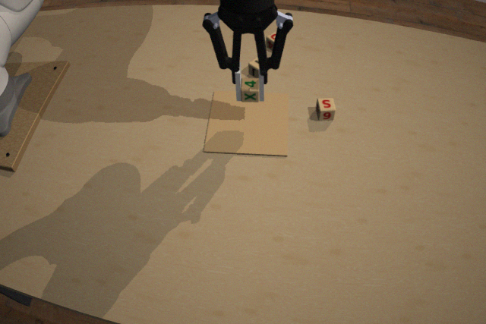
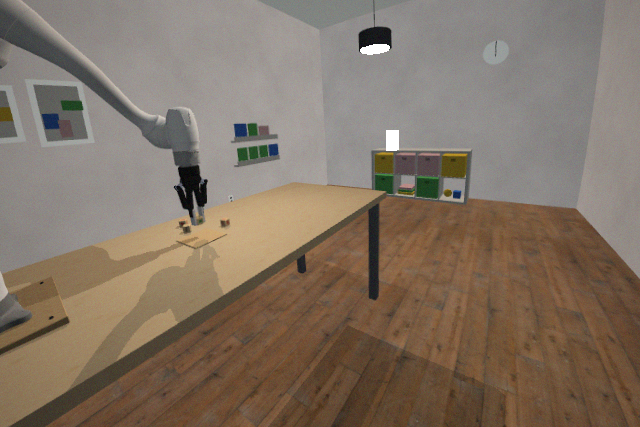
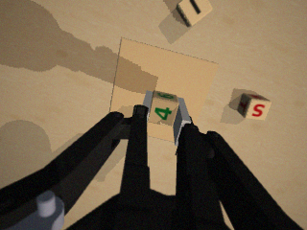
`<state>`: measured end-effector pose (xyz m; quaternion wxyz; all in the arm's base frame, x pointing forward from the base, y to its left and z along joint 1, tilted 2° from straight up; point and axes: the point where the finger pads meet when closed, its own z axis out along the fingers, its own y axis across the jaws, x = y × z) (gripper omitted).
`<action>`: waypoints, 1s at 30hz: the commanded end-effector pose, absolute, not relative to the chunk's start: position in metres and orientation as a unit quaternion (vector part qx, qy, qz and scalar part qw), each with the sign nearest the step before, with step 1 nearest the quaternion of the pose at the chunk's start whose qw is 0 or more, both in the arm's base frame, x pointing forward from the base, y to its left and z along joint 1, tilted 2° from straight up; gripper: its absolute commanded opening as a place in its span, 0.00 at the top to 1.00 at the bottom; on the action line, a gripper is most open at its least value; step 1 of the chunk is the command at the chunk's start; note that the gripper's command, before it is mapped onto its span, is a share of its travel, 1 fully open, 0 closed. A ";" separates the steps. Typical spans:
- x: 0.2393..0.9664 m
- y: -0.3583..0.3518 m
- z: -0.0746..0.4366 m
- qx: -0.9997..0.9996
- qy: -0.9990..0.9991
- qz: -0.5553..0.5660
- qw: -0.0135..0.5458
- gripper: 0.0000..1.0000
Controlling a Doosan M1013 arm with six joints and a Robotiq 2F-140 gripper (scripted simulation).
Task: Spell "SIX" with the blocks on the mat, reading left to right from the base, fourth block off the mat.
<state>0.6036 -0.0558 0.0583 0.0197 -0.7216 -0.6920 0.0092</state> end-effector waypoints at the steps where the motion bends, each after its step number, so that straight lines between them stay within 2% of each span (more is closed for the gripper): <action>1: 0.606 -0.056 0.087 -0.724 -0.690 0.008 0.019 0.84; 6: 0.606 -0.056 0.103 -0.724 -0.690 0.008 0.019 0.84; 19: 0.606 -0.056 0.103 -0.721 -0.693 0.008 0.019 0.84; 30: 0.606 -0.056 0.097 -0.601 -0.799 0.005 0.021 0.84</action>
